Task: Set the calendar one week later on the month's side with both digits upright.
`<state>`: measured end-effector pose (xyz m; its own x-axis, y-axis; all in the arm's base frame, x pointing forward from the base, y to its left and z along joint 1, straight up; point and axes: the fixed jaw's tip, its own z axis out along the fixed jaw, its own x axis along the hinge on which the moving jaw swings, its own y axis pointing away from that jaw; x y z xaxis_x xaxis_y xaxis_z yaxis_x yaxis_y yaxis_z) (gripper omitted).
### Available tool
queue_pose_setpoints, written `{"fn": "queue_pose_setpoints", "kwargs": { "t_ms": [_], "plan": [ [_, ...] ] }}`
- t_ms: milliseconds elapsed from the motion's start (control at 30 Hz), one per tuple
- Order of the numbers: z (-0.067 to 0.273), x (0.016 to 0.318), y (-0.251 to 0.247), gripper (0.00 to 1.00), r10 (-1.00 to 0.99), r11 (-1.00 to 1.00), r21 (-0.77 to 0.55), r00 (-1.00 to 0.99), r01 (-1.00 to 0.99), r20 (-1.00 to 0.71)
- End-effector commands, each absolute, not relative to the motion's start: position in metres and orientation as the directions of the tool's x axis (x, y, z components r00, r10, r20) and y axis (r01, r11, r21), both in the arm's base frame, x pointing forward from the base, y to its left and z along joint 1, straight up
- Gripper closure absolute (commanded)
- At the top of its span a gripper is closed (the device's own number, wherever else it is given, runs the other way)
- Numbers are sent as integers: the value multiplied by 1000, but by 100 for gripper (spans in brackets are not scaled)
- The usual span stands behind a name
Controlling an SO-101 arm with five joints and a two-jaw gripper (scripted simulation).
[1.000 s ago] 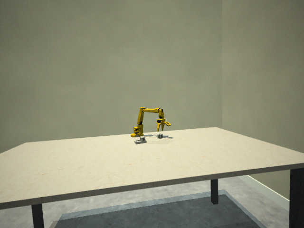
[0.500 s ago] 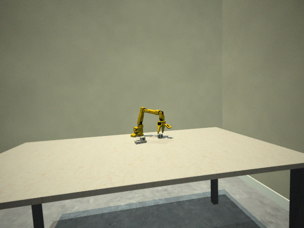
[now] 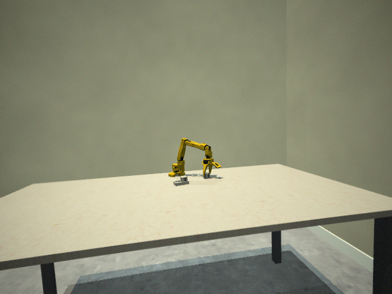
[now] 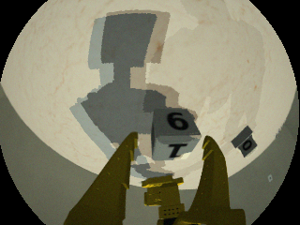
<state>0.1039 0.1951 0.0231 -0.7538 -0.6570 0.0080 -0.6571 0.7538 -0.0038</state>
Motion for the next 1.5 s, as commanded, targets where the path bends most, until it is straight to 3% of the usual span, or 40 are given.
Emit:
{"fn": "queue_pose_setpoints", "kwargs": {
  "t_ms": [0, 767, 1467],
  "plan": [
    [25, 104, 199, 65, -671, 741, 6, -741, -671, -18],
    [25, 106, 197, 69, -671, 741, 6, -741, -671, -18],
    [25, 110, 192, 81, -671, 741, 5, -741, -671, -18]
  ]
}}
